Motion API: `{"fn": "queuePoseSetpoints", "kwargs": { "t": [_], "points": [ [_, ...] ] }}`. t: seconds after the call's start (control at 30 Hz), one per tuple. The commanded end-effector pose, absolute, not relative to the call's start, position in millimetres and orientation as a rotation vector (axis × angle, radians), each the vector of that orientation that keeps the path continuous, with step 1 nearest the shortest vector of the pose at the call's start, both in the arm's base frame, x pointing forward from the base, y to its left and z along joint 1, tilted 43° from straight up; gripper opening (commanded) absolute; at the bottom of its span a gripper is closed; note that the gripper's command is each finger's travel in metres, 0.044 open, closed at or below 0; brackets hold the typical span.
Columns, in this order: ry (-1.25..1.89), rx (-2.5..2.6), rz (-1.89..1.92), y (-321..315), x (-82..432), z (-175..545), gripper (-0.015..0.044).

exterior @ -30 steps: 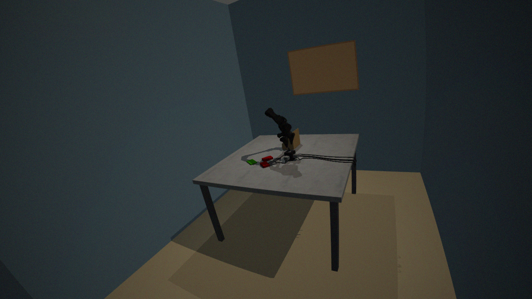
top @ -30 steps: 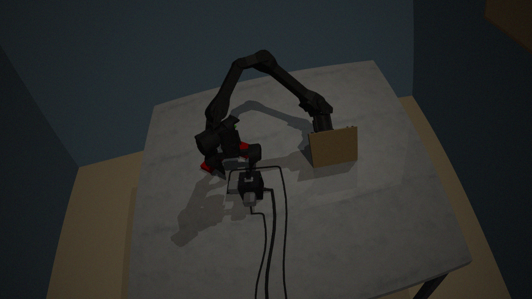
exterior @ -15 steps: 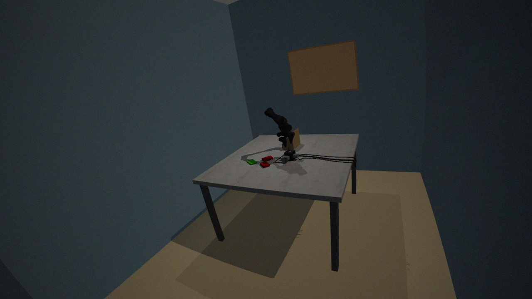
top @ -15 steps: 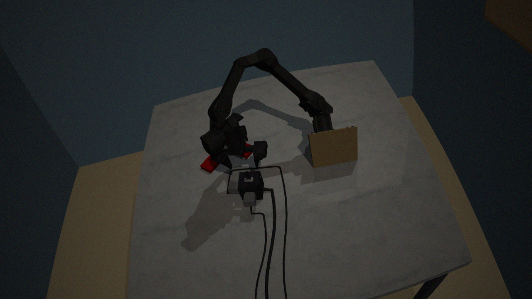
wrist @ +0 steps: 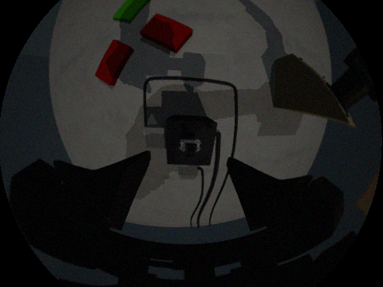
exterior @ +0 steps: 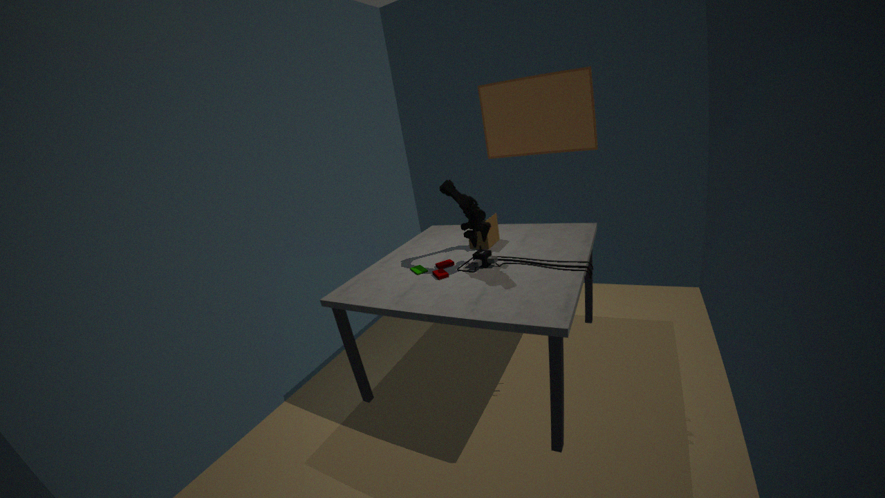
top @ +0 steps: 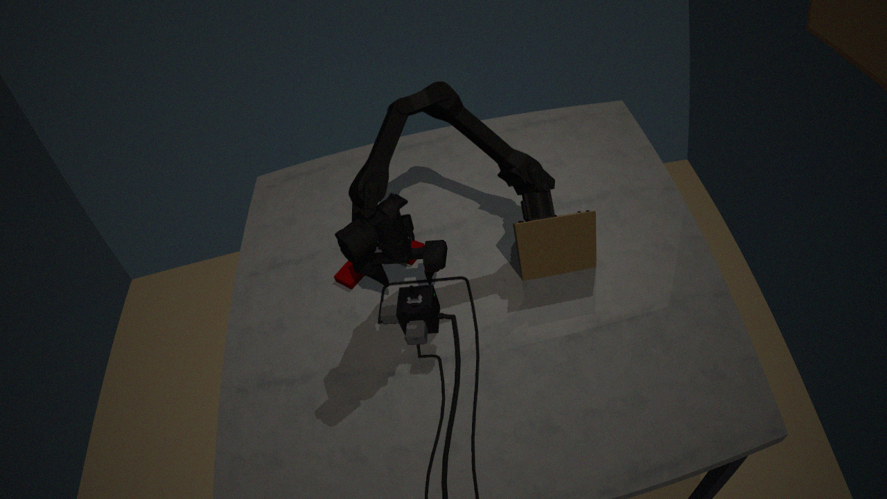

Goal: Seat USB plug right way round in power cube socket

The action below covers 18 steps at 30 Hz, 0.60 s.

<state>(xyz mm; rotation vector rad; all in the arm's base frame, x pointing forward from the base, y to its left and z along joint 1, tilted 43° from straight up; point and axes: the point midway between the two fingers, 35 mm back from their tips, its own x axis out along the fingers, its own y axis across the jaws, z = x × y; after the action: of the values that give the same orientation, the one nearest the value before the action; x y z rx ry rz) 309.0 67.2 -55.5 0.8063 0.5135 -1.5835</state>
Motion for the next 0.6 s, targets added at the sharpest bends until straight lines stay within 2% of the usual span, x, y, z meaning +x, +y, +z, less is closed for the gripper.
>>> {"fn": "queuePoseSetpoints", "kwargs": {
  "t": [0.0, 0.53, 0.57],
  "points": [
    [0.515, 0.793, -1.585, 62.9, 306.4, -59.0, 0.0440],
    [0.515, 0.793, -1.585, 56.0, 306.0, -66.4, 0.0440],
    [0.514, 0.803, -1.585, 57.6, 307.7, -65.5, 0.0414]
  ]
}}
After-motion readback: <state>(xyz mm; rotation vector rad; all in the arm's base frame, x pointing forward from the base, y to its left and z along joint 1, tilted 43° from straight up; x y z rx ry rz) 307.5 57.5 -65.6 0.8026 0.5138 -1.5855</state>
